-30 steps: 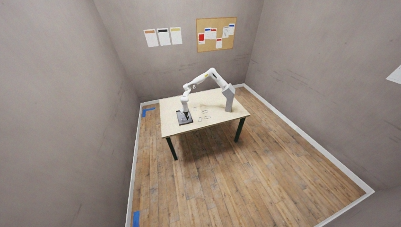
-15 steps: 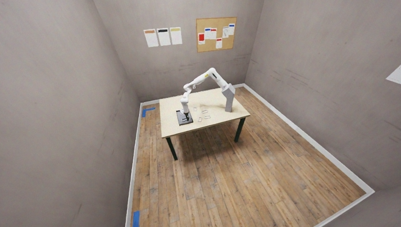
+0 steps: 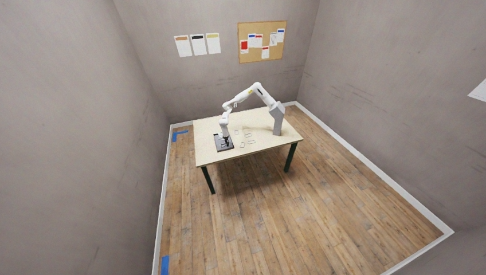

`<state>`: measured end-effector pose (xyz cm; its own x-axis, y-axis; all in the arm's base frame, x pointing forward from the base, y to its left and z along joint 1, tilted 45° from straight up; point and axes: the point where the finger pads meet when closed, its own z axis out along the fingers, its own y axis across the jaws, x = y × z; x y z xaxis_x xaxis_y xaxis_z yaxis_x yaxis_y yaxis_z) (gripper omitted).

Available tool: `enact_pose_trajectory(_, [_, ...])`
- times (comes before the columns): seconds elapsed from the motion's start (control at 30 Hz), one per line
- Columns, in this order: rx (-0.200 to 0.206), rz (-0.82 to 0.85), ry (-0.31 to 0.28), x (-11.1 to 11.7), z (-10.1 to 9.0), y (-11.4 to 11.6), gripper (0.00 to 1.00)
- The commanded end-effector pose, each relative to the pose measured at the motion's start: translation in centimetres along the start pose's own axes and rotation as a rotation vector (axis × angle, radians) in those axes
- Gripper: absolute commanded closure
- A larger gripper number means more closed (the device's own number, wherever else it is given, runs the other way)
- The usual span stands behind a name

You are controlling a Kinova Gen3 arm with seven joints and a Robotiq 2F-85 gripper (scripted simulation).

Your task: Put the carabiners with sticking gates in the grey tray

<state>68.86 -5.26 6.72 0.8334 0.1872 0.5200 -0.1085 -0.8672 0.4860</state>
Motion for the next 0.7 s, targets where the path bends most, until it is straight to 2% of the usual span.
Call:
enact_pose_trajectory(0.0, [0.0, 0.0, 0.001, -0.01, 0.07, -0.05, 1.0])
enact_pose_trajectory(0.47, [0.0, 0.0, 0.001, -0.01, 0.07, -0.05, 1.0])
enact_pose_trajectory(0.5, [0.0, 0.0, 0.001, -0.01, 0.07, -0.05, 0.0])
enact_pose_trajectory(0.67, [0.0, 0.0, 0.001, -0.01, 0.07, -0.05, 0.0])
